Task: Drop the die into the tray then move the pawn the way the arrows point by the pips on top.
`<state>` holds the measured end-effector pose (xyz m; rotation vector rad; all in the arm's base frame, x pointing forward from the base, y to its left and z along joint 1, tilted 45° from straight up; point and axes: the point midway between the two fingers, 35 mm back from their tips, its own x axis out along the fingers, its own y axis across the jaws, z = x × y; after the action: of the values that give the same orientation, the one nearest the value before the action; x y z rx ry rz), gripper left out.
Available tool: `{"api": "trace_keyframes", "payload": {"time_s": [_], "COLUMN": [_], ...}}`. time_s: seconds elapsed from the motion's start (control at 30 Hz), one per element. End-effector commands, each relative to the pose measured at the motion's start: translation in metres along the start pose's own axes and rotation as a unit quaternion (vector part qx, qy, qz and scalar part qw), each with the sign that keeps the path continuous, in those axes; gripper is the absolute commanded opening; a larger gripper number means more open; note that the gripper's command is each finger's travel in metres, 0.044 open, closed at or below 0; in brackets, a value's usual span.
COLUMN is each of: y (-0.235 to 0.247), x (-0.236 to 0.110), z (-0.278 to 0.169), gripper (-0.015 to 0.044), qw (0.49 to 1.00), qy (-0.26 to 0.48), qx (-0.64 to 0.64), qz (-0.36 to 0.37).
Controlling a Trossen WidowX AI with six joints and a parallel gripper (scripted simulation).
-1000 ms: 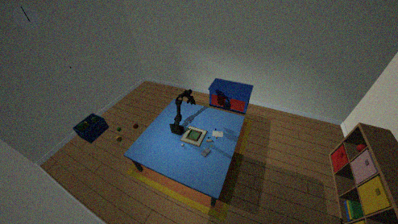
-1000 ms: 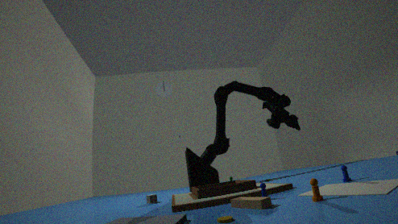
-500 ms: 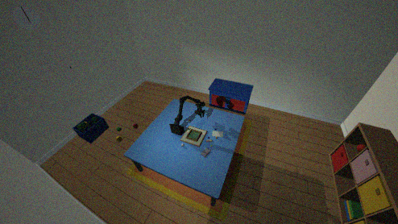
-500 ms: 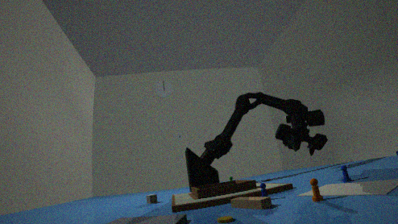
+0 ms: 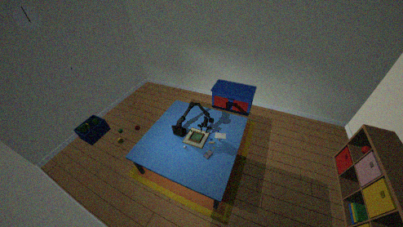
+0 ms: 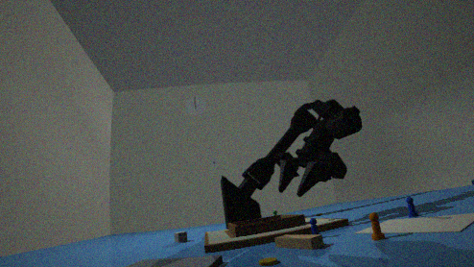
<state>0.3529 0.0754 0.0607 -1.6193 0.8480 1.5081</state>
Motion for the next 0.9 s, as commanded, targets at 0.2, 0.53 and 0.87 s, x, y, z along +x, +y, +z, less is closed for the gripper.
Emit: {"api": "trace_keyframes", "payload": {"time_s": [0.2, 0.53, 0.87], "y": [0.107, 0.219, 0.24], "x": [0.105, 0.173, 0.189], "z": [-0.094, -0.112, -0.112], "gripper": [0.0275, 0.0275, 0.0275], "qw": [0.941, 0.749, 0.687], "qy": [-0.131, -0.303, -0.342], "qx": [0.297, 0.576, 0.63], "qz": [0.1, 0.125, 0.12]}}
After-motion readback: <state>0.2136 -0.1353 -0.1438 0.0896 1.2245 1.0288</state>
